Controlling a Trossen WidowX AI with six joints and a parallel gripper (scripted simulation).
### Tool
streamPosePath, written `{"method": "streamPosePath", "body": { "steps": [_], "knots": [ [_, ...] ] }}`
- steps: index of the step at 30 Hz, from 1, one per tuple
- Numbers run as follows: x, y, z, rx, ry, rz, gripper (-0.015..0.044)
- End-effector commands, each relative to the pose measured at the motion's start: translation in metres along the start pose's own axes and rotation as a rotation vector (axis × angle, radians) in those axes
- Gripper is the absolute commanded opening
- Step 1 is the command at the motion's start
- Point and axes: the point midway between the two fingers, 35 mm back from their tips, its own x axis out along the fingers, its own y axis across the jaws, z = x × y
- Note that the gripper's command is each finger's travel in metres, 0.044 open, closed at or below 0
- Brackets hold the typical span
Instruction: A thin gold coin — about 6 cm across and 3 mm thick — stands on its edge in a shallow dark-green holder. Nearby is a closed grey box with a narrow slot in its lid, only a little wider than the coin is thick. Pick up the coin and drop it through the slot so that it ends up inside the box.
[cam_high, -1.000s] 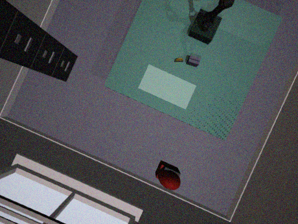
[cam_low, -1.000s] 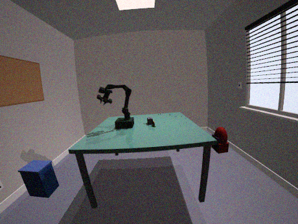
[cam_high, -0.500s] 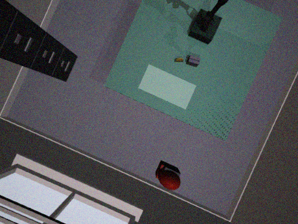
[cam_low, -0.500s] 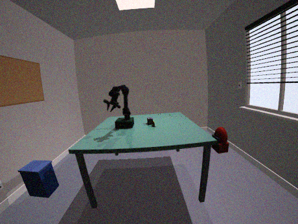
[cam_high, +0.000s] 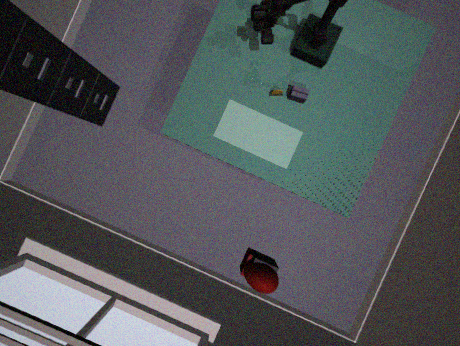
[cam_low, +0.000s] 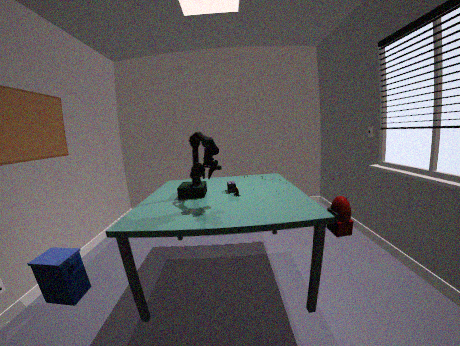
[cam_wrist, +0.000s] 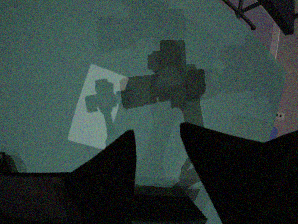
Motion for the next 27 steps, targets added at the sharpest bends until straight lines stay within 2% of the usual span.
{"method": "streamPosePath", "body": {
  "steps": [1, 7, 14, 20, 24, 27],
  "knots": [
    [-0.002, 0.063, 0.001, 0.013, -0.001, 0.078, 0.0161],
    [-0.009, 0.165, -0.02, 0.037, 0.036, 0.184, 0.0161],
    [-0.018, 0.268, -0.079, 0.067, 0.132, 0.251, 0.0161],
    [-0.021, 0.28, -0.09, 0.07, 0.142, 0.254, 0.0161],
    [0.01, 0.289, -0.094, 0.069, 0.142, 0.254, 0.0161],
    [0.013, 0.289, -0.094, 0.07, 0.142, 0.254, 0.0161]
  ]
}}
